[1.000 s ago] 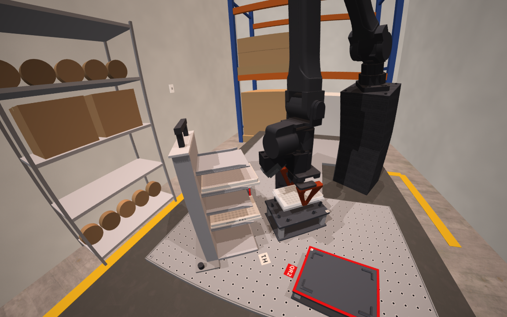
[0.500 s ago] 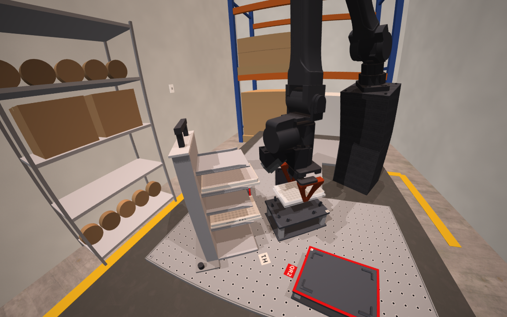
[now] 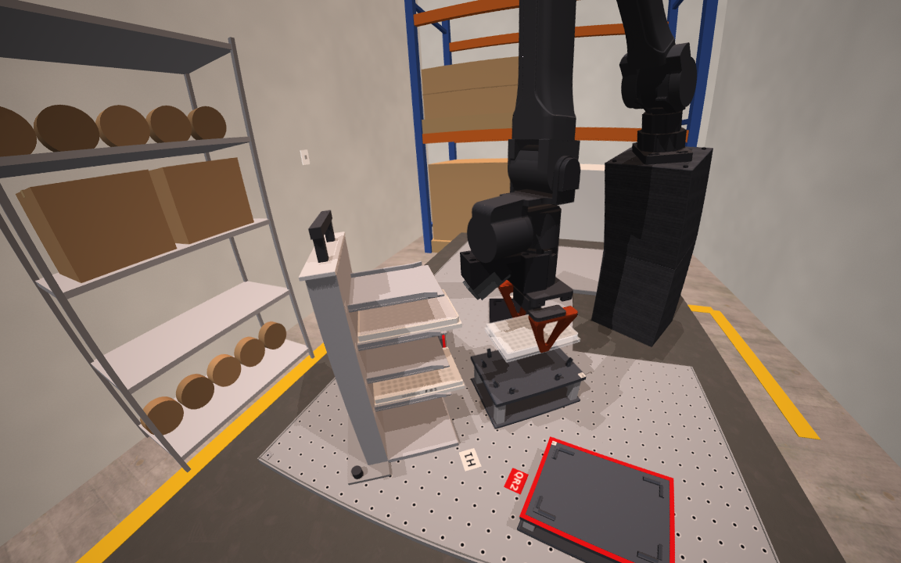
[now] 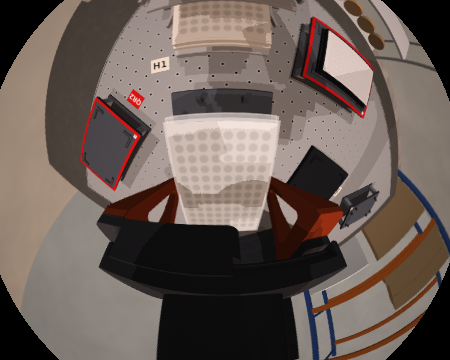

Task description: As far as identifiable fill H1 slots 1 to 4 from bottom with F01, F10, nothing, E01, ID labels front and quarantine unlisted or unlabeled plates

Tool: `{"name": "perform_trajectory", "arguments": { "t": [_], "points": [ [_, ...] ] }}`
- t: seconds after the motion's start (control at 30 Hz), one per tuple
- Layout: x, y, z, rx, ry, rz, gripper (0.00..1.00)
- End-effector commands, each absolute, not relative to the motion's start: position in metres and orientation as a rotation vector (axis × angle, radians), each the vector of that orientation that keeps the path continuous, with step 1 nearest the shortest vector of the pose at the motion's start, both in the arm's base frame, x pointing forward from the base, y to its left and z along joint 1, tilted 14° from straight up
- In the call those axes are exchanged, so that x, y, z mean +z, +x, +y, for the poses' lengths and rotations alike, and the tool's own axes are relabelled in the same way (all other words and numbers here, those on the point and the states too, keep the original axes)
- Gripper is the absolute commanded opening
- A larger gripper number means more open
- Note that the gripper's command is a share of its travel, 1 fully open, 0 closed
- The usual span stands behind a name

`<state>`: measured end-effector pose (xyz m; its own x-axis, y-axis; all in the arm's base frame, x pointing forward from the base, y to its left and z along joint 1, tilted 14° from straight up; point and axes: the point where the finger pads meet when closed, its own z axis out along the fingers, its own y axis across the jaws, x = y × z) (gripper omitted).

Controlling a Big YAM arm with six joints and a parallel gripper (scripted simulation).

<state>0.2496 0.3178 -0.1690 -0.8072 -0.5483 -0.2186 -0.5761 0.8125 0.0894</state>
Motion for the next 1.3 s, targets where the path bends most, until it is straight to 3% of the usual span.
{"name": "perform_trajectory", "arguments": {
  "t": [0.0,1.27],
  "points": [
    [-0.156,0.256,0.321,0.240,-0.877,2.794,0.86],
    [-0.069,0.244,0.300,0.239,-0.875,2.794,0.86]
  ]
}}
